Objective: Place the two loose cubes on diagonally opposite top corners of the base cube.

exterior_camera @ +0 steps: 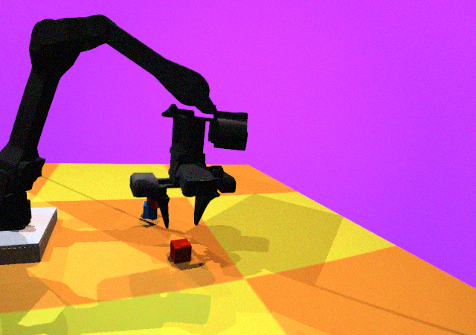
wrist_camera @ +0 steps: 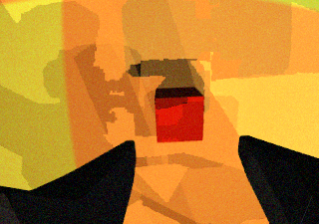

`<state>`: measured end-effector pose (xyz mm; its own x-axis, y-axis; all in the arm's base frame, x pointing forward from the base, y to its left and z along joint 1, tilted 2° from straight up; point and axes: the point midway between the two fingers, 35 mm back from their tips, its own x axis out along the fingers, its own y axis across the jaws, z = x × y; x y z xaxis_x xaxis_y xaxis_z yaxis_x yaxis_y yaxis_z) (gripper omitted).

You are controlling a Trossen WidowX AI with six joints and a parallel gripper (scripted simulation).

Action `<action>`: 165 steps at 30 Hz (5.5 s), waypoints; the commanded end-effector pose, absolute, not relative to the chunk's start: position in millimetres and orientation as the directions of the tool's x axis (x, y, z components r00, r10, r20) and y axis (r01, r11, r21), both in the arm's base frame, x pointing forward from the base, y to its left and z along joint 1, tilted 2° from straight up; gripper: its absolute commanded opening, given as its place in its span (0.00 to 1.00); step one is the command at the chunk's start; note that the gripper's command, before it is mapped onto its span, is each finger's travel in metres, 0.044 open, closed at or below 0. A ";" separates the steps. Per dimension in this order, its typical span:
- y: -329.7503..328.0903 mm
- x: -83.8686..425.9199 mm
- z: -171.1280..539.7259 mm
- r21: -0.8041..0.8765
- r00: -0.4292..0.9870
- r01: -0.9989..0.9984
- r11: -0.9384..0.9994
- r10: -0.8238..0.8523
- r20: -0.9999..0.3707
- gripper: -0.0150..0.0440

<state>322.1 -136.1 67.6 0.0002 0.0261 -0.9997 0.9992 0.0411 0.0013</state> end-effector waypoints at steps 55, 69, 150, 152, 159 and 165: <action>-138.1 326.7 54.8 0.007 0.006 0.999 0.042 0.022 -1.000 0.43; -138.6 325.2 99.3 0.007 0.006 0.999 0.042 0.022 -1.000 0.43; 77.0 292.7 118.9 0.024 0.004 0.843 0.537 0.038 -0.999 0.43; 82.1 289.9 118.6 0.025 0.004 0.835 0.550 0.039 -0.999 0.43; 90.9 284.8 116.1 0.026 0.002 0.823 0.568 0.042 -0.999 0.43; 90.5 284.4 98.0 0.029 -0.008 0.843 0.537 0.066 -0.998 0.43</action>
